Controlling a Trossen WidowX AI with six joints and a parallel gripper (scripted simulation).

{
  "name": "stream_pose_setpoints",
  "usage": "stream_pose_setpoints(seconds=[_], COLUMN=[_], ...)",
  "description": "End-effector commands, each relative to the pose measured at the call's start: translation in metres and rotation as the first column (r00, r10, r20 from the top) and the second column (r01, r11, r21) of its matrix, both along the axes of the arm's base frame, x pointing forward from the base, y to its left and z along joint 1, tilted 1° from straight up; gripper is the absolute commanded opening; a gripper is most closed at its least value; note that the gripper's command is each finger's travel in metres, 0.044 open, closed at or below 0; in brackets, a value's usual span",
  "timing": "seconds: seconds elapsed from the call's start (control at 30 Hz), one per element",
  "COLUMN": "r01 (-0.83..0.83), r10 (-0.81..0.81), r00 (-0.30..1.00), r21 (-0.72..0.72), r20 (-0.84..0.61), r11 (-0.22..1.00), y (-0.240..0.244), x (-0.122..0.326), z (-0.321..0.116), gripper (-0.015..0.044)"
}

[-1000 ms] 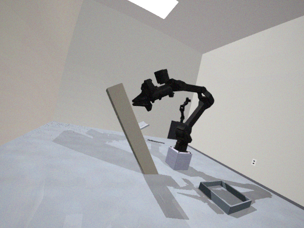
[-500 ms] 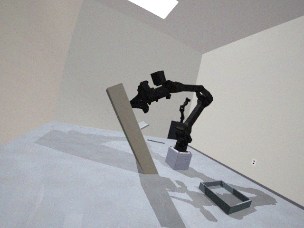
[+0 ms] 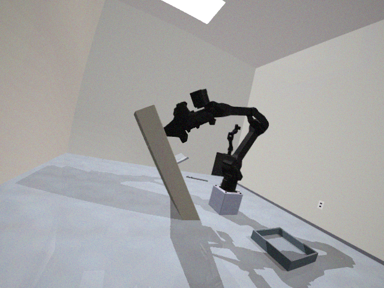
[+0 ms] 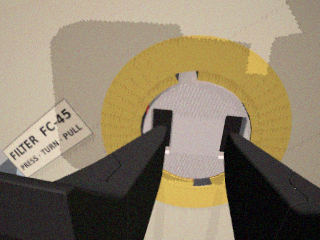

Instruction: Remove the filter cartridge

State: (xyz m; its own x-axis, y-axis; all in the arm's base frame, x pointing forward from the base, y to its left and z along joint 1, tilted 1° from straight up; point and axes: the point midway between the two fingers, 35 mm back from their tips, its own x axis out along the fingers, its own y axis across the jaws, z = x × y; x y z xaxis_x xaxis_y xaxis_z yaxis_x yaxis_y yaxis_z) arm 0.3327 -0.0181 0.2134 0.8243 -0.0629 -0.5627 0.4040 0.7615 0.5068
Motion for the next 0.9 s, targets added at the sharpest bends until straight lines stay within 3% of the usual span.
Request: stream_pose_setpoints(seconds=[0.0,0.87], r01=[-0.003,-0.003], r10=[0.003,0.003], r00=[1.0,1.0], r21=[-0.002,-0.002], r20=[0.002,0.003], r11=[1.0,1.0], y=[0.0001,-0.0005], x=[0.0019,0.0113], z=[-0.0005,-0.007], gripper=[0.0117,0.0117])
